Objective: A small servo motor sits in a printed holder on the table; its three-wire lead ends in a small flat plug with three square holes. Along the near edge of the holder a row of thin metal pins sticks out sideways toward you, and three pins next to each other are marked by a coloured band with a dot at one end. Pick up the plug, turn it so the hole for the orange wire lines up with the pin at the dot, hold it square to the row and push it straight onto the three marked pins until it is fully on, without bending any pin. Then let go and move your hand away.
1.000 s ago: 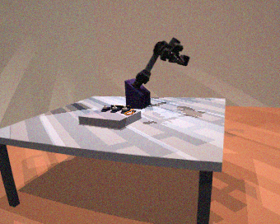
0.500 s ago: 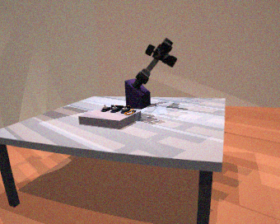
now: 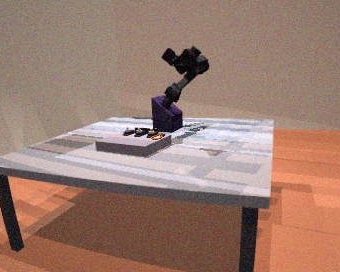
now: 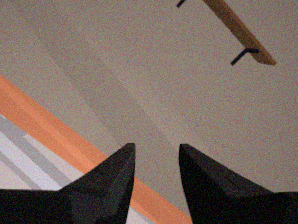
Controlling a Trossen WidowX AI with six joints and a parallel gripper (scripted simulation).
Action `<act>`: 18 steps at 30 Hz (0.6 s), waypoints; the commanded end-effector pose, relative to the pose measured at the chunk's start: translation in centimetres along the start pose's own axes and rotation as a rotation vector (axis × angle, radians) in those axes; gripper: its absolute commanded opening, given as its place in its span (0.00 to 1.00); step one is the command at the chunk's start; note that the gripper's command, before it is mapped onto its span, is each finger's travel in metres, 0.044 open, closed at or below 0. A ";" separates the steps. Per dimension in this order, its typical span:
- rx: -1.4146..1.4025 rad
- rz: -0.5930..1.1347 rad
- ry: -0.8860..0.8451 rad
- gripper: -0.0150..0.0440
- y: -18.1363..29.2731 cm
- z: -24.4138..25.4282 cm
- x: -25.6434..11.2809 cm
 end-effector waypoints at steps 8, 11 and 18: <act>-0.302 0.142 -0.073 0.45 2.2 0.2 1.9; -0.390 0.177 -0.115 0.45 2.8 0.5 2.4; -0.594 0.244 -0.230 0.45 4.2 1.1 3.6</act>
Point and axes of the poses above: the point midway between the two fingers, 35 mm back from their tips, its own x axis out along the fingers, its own z axis across the jaws, y = z × x, the point moved 7 cm from there along -x, back along the fingers, and after that the axes turned 4 degrees about -x, right-handed, at the moved point
